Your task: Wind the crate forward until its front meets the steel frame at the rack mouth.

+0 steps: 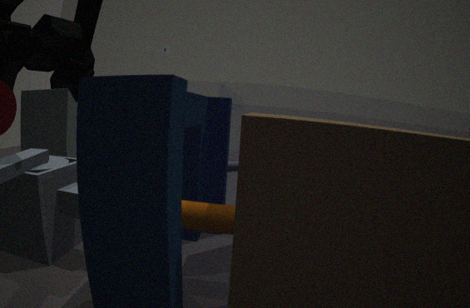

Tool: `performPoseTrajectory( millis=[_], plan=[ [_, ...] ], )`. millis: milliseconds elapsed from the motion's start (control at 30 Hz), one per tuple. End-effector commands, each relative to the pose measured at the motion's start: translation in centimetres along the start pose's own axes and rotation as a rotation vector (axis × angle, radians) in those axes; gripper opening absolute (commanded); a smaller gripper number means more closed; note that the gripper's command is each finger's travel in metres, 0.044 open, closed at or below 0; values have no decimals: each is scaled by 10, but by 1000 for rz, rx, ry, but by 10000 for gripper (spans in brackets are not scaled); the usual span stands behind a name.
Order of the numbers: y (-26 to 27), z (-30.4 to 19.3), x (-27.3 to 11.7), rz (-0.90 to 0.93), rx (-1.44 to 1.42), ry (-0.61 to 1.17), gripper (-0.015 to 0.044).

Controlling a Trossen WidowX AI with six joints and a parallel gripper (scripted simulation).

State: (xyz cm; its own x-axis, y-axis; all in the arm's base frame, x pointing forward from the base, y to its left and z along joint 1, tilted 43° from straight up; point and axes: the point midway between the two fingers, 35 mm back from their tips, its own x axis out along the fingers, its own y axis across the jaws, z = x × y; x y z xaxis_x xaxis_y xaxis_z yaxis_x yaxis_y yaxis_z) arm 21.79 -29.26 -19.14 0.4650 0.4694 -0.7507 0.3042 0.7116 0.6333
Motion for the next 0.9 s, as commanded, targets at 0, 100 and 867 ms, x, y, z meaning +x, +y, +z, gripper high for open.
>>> performPoseTrajectory(
  millis=[0, 100, 867],
  plan=[
    [13, 12, 6, 20, -18, -9, 0],
    [16, 14, 7, 21, -18, -9, 0],
    [37, 27, 13, 23, -18, -10, 0]
  ],
)
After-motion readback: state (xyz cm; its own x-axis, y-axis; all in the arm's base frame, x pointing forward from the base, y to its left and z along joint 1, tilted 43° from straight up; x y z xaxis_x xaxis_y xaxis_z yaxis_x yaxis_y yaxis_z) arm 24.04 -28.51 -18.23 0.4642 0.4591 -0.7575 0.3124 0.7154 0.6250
